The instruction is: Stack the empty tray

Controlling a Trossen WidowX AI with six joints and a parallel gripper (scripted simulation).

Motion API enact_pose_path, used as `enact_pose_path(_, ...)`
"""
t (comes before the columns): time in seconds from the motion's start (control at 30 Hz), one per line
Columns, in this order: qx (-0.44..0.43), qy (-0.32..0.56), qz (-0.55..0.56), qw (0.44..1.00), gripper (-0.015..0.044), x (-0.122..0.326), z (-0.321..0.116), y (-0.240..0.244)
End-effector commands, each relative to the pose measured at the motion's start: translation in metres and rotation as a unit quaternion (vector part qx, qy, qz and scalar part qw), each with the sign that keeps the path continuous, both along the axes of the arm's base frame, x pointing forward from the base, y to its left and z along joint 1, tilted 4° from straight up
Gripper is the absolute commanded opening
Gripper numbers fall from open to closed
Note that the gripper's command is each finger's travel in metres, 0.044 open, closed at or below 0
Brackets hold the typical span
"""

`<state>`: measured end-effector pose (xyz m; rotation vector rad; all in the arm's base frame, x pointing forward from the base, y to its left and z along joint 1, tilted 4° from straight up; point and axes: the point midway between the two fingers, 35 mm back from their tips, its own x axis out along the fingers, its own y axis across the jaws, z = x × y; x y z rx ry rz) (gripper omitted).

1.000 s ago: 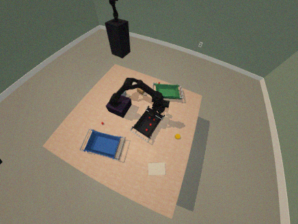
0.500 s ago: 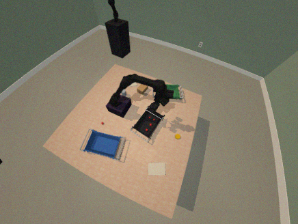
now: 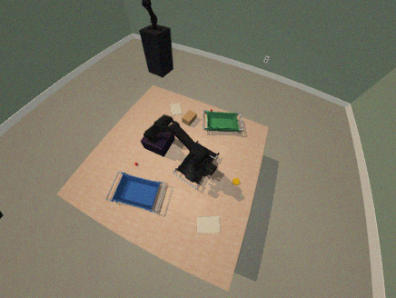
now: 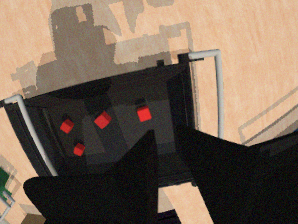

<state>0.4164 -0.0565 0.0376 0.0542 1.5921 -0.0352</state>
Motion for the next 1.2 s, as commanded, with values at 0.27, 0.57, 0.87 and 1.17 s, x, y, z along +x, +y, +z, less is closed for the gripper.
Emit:
enact_pose_path(0.27, -0.001, 0.002, 0.003, 1.0, 0.0081, -0.021, -0.036, -0.08)
enact_pose_path(0.57, -0.001, 0.002, 0.003, 1.0, 0.0081, -0.022, -0.085, -0.079)
enact_pose_path(0.87, 0.0, 0.002, 0.003, 1.0, 0.0081, -0.023, -0.091, -0.077)
enact_pose_path(1.17, 0.0, 0.002, 0.003, 1.0, 0.0081, -0.021, -0.064, -0.057)
